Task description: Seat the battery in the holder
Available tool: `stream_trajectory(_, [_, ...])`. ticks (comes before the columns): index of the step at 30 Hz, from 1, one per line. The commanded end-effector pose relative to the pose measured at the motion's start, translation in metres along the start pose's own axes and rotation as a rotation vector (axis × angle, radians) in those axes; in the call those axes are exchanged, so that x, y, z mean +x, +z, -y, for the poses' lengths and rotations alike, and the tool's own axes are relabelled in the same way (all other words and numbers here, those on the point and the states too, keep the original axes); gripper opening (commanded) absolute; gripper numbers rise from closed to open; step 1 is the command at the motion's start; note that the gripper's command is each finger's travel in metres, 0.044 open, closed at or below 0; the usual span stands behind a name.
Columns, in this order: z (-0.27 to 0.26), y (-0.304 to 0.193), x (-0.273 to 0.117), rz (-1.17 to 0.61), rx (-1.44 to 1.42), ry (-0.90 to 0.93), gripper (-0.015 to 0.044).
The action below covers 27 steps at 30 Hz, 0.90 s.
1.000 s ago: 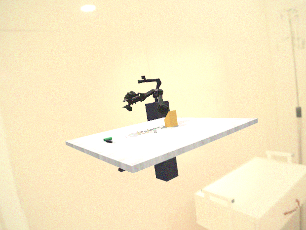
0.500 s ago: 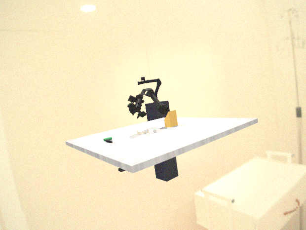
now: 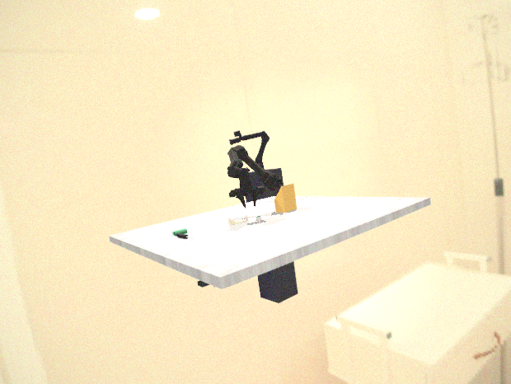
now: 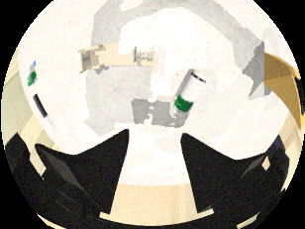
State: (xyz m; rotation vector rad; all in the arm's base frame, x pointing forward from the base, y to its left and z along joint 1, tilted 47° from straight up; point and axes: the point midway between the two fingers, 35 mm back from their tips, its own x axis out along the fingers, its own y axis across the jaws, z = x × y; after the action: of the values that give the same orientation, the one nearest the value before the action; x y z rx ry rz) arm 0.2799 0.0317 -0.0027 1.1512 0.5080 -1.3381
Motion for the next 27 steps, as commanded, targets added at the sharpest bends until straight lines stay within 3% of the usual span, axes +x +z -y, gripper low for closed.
stream_trajectory(1, [0.044,0.010,0.020,0.328,0.257,-0.008,0.0241])
stream_trajectory(27, [0.044,0.016,0.041,0.327,0.257,-0.008,0.0241])
